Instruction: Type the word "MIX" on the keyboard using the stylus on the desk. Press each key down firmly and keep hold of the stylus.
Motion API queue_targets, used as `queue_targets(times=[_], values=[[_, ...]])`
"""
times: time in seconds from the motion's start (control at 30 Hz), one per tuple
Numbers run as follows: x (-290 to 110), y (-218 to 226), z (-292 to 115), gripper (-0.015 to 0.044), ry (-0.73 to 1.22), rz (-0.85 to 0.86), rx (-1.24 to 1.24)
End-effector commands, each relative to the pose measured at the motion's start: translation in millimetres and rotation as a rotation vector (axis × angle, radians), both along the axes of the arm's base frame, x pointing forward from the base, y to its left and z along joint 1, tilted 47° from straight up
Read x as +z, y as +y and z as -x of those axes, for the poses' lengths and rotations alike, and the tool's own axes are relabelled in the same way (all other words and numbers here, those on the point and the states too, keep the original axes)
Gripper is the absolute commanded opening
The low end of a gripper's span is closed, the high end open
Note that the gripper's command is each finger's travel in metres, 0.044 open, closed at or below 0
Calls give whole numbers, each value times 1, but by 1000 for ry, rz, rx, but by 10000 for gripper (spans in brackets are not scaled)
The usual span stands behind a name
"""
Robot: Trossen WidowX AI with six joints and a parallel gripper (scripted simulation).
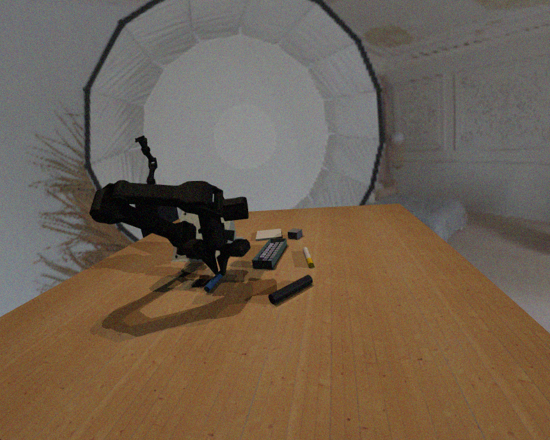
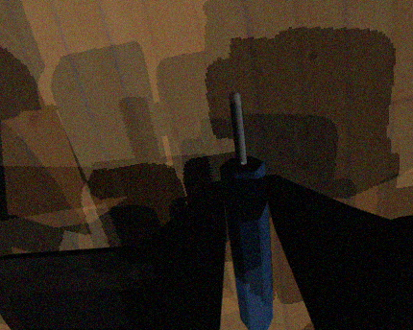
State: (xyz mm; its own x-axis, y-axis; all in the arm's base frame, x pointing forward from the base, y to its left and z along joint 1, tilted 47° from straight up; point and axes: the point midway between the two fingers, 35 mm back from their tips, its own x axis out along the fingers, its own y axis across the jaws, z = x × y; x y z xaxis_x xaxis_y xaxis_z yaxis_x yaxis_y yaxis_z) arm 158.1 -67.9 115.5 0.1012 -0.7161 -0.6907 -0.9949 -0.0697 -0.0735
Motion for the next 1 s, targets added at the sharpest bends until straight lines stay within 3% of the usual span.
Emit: queue_targets(times=[0.0,0.13,0.33,0.6,0.97], values=[[-2,-5,1,0,-6,5,1],[-2,-5,1,0,-6,5,1],[-2,-3,0,150,-1,1,-1],[1,1,0,150,-3,-2,1],[39,39,8,150,-17,-10,8]])
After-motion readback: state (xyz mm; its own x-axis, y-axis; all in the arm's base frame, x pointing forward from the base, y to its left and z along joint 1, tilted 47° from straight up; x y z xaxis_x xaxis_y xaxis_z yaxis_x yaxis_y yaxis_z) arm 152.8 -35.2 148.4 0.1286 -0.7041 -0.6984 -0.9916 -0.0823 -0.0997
